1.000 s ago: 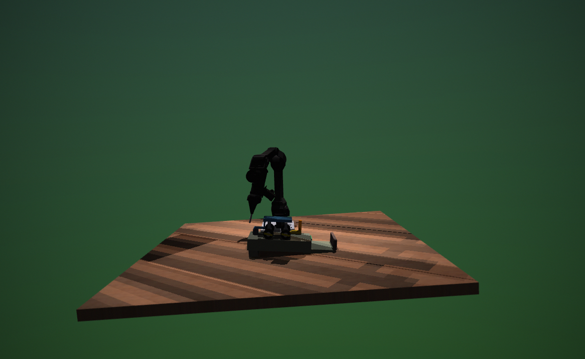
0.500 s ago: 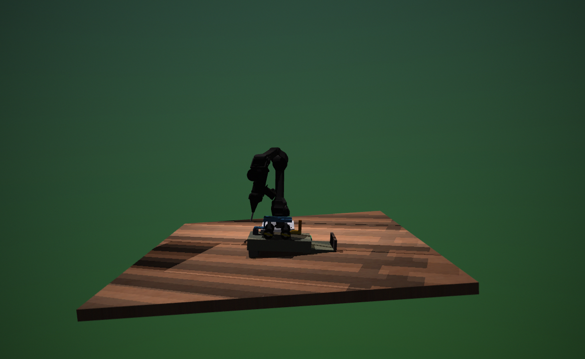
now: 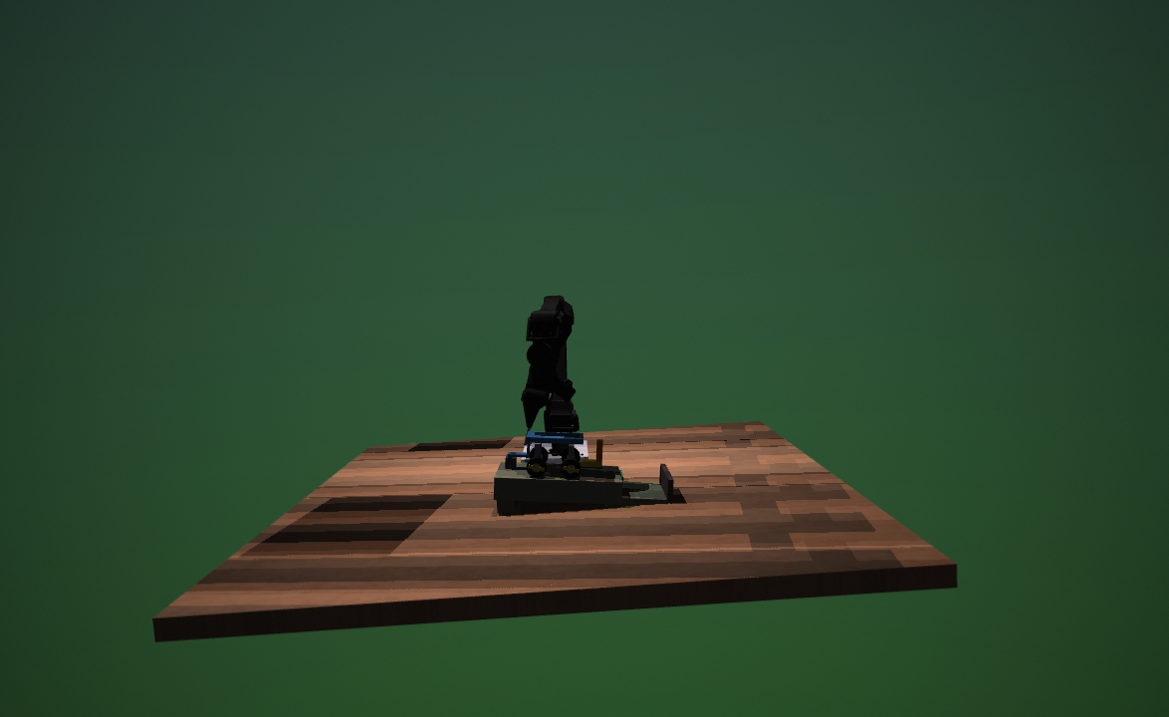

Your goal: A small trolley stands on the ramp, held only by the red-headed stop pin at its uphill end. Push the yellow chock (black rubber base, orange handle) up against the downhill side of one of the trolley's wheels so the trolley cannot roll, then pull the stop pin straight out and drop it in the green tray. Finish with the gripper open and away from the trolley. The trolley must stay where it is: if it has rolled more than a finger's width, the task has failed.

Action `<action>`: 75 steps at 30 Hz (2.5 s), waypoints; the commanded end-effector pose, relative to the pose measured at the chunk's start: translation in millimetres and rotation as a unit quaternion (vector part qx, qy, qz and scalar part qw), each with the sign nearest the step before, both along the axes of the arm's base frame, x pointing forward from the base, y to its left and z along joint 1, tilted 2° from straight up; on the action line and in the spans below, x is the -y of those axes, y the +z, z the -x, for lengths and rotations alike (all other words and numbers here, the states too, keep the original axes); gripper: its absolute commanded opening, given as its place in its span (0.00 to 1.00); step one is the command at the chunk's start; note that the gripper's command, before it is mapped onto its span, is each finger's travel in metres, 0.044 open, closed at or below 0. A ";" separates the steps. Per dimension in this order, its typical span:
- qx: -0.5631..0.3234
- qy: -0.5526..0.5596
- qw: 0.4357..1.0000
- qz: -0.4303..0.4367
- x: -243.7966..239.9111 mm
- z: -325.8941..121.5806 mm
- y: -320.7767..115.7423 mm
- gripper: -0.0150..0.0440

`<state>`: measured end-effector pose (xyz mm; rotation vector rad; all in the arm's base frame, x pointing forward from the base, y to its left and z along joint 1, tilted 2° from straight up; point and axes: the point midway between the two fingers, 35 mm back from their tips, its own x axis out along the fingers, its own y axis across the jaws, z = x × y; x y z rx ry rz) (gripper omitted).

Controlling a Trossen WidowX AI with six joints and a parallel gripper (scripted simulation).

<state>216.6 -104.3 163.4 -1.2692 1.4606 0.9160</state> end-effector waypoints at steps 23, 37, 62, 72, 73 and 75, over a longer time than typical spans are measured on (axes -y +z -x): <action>0.002 -0.002 1.000 0.000 -99.1 -16.5 -11.0 0.25; 0.002 -0.002 1.000 -0.003 -151.2 -24.2 -16.7 0.25; -0.037 0.258 0.964 -0.042 -156.1 -23.7 -17.3 0.25; -0.055 0.402 0.912 -0.061 -154.1 -23.4 -17.3 0.25; -0.056 0.416 0.905 -0.062 -153.9 -23.4 -17.3 0.25; -0.059 0.444 0.892 -0.065 -153.5 -23.4 -17.3 0.25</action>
